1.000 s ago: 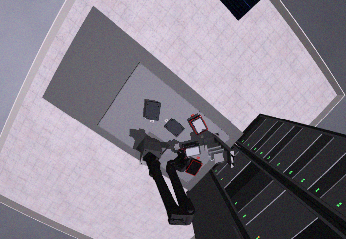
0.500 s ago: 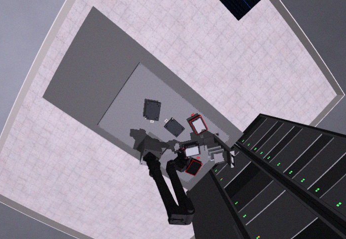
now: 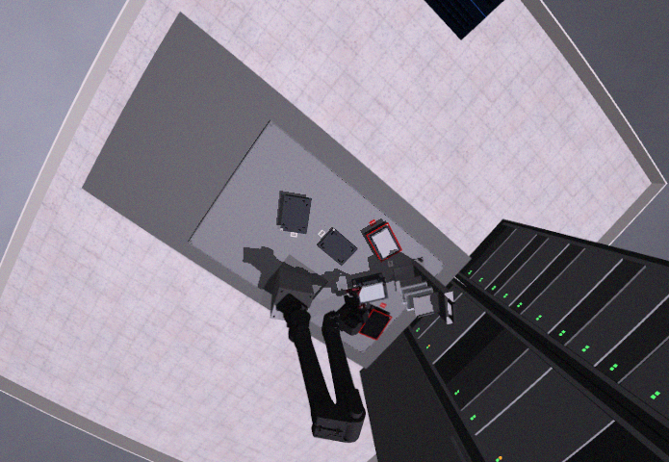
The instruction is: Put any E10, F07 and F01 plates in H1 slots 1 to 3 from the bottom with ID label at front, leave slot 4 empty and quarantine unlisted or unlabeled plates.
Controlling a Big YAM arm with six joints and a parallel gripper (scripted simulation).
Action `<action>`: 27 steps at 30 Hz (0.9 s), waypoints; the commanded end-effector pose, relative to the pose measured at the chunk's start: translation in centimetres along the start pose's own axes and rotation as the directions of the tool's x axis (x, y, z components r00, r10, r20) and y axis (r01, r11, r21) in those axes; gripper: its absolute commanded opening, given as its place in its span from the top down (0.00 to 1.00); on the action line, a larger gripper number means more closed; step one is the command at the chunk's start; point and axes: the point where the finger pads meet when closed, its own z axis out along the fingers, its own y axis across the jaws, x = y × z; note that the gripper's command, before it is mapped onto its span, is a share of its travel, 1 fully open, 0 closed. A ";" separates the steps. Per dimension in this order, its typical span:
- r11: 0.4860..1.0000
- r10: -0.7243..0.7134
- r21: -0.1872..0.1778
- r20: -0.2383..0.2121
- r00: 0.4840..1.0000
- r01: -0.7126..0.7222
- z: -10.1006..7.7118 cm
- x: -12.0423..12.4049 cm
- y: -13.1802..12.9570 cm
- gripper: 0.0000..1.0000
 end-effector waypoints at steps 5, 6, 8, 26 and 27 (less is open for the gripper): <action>1.000 0.003 0.008 0.007 1.000 -0.004 -1.1 -0.7 -0.2 0.00; 1.000 0.003 0.008 0.007 1.000 -0.004 -1.2 -0.8 -0.2 0.00; 1.000 0.003 0.008 0.007 1.000 -0.003 -1.4 -1.0 -0.2 0.00; 1.000 0.001 0.007 0.008 1.000 -0.001 -3.4 -2.7 -0.2 0.00; 1.000 0.001 0.008 0.008 1.000 -0.001 -3.5 -2.8 -0.2 0.00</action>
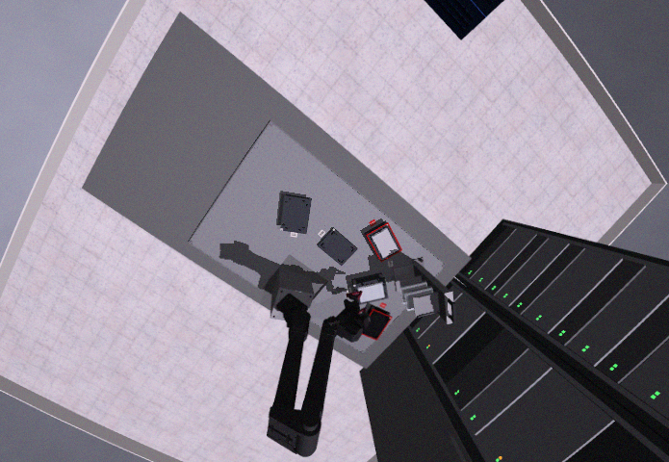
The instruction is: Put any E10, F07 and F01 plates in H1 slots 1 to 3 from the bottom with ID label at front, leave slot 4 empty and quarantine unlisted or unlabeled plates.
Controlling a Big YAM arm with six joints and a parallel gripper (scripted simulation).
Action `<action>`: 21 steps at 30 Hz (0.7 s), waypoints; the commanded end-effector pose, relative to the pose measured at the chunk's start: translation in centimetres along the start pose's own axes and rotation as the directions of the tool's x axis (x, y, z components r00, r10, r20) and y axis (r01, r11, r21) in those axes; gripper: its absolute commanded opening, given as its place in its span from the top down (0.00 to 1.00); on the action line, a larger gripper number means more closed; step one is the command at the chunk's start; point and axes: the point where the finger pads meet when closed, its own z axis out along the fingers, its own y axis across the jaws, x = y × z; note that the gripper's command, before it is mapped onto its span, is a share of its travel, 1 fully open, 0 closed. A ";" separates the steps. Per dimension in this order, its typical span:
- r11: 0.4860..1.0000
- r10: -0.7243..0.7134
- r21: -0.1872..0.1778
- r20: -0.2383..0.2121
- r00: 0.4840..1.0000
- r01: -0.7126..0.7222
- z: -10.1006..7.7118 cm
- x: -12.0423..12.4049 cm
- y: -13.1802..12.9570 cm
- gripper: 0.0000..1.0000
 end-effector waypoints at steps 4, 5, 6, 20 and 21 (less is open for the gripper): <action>1.000 -0.002 0.008 0.014 1.000 0.002 -1.1 -1.0 -0.3 0.00; 1.000 -0.003 0.009 0.015 1.000 0.003 -1.2 -1.1 -0.3 0.00; 1.000 -0.004 0.009 0.017 1.000 0.003 -1.3 -1.4 -0.3 0.00; 1.000 -0.015 0.018 0.054 0.998 0.014 -2.7 -5.2 -1.0 0.00; 1.000 -0.015 0.018 0.055 0.998 0.014 -2.9 -5.5 -1.0 0.00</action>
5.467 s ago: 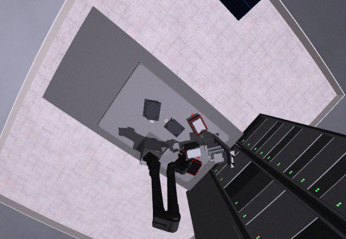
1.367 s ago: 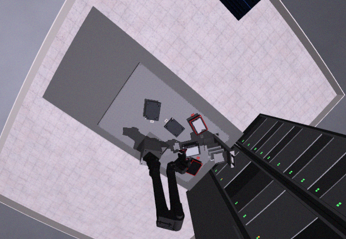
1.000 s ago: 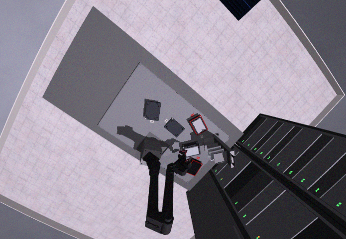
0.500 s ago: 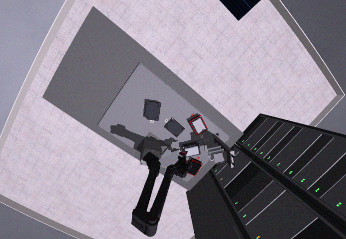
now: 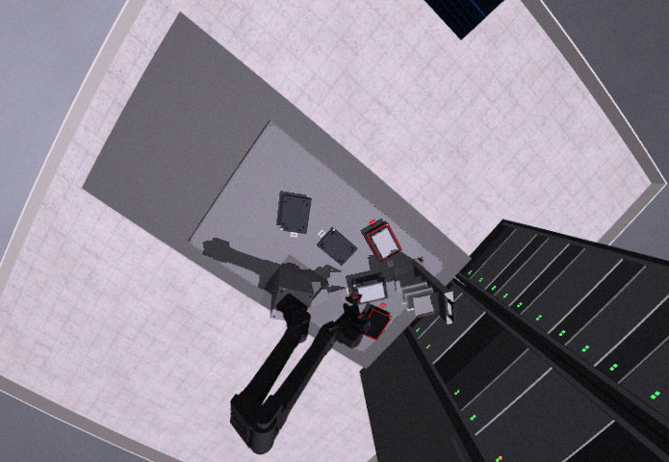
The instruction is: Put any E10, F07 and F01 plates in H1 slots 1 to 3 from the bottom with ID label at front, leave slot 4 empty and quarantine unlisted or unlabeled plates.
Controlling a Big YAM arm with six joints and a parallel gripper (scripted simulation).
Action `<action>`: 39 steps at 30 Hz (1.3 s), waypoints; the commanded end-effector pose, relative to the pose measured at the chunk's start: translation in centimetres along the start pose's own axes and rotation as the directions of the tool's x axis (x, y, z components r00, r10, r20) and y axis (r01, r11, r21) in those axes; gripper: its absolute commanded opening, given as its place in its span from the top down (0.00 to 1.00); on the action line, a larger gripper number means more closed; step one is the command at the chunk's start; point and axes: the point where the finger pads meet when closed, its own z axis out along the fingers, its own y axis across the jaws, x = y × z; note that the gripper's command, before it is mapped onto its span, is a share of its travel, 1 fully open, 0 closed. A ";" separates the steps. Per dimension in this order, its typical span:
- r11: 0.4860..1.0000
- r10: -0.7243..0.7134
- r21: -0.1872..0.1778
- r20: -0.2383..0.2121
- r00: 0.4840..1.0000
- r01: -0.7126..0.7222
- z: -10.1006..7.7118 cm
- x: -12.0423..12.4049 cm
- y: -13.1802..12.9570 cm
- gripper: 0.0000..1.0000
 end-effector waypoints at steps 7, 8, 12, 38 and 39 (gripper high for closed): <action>1.000 -0.018 0.016 0.066 0.998 0.017 -1.3 -5.0 -0.9 0.00; 1.000 -0.018 0.015 0.067 0.998 0.017 -1.6 -5.3 -0.9 0.00; 1.000 -0.017 0.014 0.070 0.997 0.016 -2.5 -6.3 -0.8 0.00; 1.000 -0.018 0.020 0.081 0.997 0.016 -7.7 -11.0 -0.9 0.00; 1.000 -0.016 0.018 0.074 0.997 0.015 -7.6 -10.9 -0.8 0.00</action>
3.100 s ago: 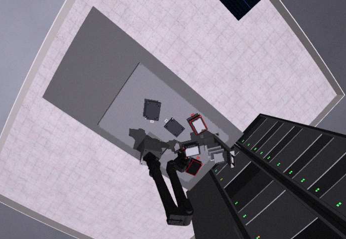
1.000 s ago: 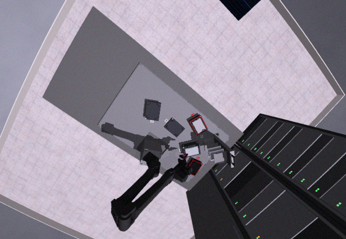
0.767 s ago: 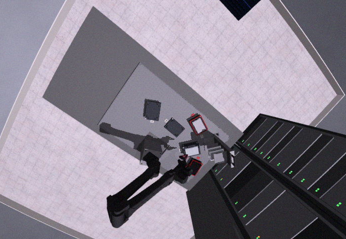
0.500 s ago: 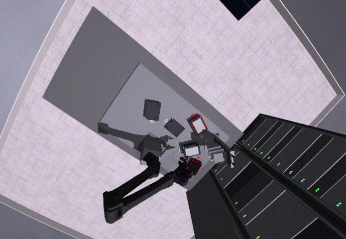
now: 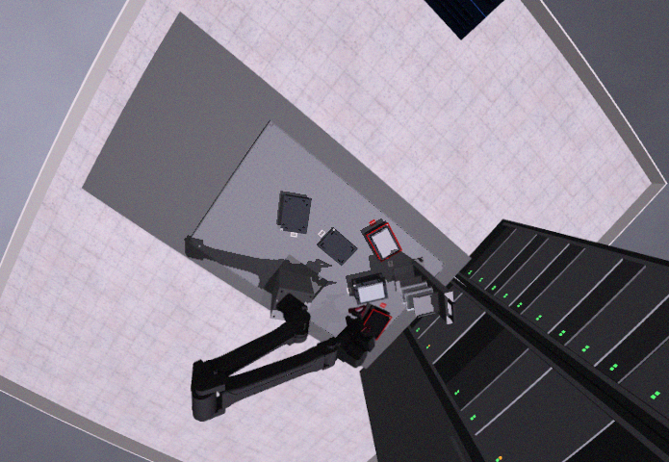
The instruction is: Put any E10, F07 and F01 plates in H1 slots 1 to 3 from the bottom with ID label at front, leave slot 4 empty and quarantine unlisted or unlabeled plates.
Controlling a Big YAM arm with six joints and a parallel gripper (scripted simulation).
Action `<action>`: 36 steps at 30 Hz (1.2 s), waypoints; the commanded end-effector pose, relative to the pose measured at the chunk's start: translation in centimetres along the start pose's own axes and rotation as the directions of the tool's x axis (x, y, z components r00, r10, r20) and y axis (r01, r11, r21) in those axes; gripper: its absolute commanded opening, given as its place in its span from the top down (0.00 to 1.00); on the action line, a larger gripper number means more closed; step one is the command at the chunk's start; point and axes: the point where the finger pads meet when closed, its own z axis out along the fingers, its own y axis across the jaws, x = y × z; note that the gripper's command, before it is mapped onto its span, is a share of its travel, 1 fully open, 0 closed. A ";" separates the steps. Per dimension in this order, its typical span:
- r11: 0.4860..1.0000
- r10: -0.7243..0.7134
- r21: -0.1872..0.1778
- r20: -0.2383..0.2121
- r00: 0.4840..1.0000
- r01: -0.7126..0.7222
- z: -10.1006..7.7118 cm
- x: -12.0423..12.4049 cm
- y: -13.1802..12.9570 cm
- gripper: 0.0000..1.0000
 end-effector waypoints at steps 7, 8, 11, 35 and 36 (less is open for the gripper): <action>0.991 -0.128 -0.032 0.014 0.992 0.128 -0.3 -4.5 1.1 0.00; 0.988 -0.147 -0.041 0.007 0.989 0.148 -0.2 -4.6 1.4 0.00; 0.976 -0.206 -0.067 -0.014 0.978 0.205 0.1 -4.8 2.4 0.00; 0.786 -0.597 -0.280 -0.109 0.795 0.552 2.0 -6.3 9.6 0.00; 0.786 -0.597 -0.280 -0.109 0.795 0.552 2.0 -6.3 9.6 0.00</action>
